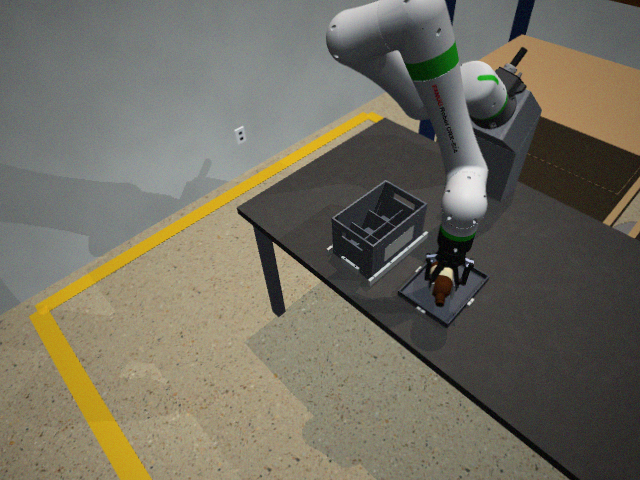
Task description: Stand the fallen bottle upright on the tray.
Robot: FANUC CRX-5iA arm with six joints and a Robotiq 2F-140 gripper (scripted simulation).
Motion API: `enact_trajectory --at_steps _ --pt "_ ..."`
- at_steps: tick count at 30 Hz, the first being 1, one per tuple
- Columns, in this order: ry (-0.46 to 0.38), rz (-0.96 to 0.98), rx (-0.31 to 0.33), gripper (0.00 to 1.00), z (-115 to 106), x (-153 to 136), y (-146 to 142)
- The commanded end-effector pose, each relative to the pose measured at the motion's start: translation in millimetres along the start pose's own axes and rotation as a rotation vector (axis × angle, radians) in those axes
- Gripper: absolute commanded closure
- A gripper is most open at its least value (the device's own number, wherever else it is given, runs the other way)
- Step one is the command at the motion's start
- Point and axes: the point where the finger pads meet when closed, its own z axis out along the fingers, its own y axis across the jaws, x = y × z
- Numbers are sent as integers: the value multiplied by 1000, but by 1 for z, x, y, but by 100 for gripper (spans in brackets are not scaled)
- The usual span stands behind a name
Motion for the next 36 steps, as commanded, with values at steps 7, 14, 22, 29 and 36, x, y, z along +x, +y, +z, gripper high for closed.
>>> enact_trajectory --at_steps 7,14,22,29,36 --pt "1 0 0 62 8 0 0" --pt "1 0 0 62 17 0 0" --pt "1 0 0 62 23 0 0" --pt "1 0 0 62 28 0 0" --pt "1 0 0 62 30 0 0"
